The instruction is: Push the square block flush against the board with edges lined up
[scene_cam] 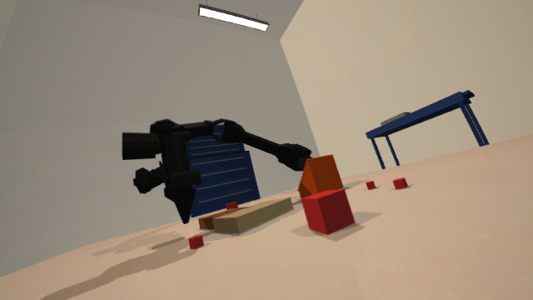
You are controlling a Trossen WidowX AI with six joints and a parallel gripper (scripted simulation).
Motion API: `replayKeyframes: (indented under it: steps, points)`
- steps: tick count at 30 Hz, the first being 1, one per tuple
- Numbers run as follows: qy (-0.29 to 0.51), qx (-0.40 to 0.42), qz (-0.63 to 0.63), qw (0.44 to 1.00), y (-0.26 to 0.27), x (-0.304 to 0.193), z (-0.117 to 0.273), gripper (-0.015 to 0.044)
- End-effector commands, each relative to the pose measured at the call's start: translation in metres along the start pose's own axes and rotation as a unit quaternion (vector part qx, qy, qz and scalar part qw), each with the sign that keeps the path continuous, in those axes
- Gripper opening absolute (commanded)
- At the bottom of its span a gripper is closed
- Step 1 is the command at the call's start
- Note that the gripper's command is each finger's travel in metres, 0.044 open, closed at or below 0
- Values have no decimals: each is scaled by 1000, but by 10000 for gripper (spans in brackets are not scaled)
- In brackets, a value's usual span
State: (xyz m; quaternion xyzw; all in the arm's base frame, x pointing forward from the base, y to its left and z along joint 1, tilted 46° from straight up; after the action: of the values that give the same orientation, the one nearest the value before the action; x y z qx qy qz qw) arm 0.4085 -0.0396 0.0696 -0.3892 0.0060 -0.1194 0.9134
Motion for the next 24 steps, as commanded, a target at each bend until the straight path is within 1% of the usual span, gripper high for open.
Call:
replayKeyframes:
  steps: [1,5,10,15,17,19,20,24]
  points:
    - [-7,4,0,1000,2,1,28,0]
    - [-15,3,5,1000,4,1,26,0]
    - [-8,3,71,997,-28,-16,27,0]
    - [-7,3,81,997,-32,-19,27,0]
    - [-7,3,81,997,-32,-18,15,0]
    - [-7,2,81,997,-32,-18,-16,0]
    - [-7,2,81,997,-32,-19,-25,0]
    - [-7,1,81,997,-32,-19,-28,0]
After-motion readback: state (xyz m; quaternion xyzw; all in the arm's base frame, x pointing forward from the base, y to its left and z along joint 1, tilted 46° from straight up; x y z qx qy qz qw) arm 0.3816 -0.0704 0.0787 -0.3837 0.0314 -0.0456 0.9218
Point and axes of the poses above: the point midway between the two fingers, 35 mm back from their tips, its own z axis back along the fingers, its own y axis across the jaws, x = y × z, the point moved 7 cm from there along z, back along the fingers, and after that the axes turned 10 degrees about -z, right-handed, at the moved point
